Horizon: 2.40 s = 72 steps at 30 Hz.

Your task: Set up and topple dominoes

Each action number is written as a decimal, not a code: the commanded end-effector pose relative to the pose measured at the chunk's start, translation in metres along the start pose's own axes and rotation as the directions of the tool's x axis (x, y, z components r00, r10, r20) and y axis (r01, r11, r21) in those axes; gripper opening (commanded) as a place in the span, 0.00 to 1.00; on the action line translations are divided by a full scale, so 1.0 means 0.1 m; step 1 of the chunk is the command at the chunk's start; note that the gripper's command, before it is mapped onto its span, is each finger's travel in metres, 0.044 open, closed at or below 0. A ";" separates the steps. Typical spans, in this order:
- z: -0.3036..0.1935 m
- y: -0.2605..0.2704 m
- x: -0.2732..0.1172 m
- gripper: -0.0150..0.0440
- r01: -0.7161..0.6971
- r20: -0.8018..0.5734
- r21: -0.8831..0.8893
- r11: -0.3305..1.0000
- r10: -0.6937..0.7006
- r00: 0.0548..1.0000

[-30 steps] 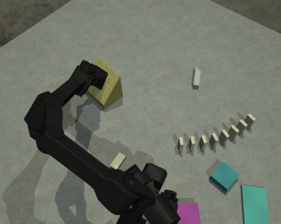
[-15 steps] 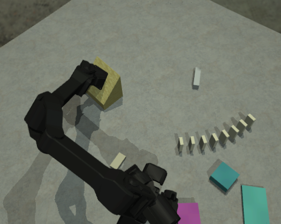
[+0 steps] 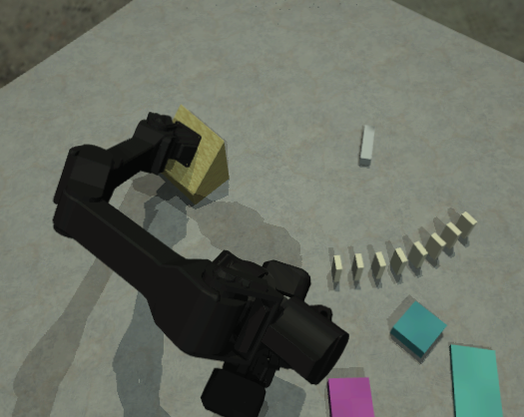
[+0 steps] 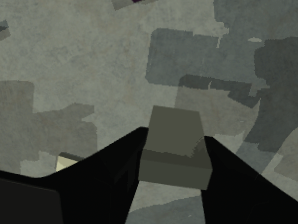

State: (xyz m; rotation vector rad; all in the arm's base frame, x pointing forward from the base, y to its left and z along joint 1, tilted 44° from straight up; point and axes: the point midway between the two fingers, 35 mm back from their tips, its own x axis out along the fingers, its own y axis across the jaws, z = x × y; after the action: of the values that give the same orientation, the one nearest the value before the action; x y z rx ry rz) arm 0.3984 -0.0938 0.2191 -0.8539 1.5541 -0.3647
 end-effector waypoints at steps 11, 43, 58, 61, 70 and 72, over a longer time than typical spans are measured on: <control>0.14 1.67 -0.05 0.44 -0.075 -0.068 -0.385 0.920 0.053 0.996; -0.03 2.08 1.11 0.44 -0.082 -0.090 -0.451 0.889 0.046 0.995; -0.06 2.09 1.22 0.48 -0.080 -0.092 -0.451 0.889 0.043 0.995; -0.06 2.09 1.22 0.61 -0.080 -0.092 -0.451 0.889 0.043 0.995; -0.06 2.09 1.22 1.00 -0.080 -0.092 -0.451 0.889 0.043 0.995; -0.06 2.09 1.22 1.00 -0.080 -0.092 -0.451 0.889 0.043 0.995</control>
State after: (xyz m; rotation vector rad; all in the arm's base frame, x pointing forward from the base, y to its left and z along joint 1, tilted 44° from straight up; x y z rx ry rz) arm 0.3331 -0.0392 -0.0077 -1.1510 1.7701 0.0224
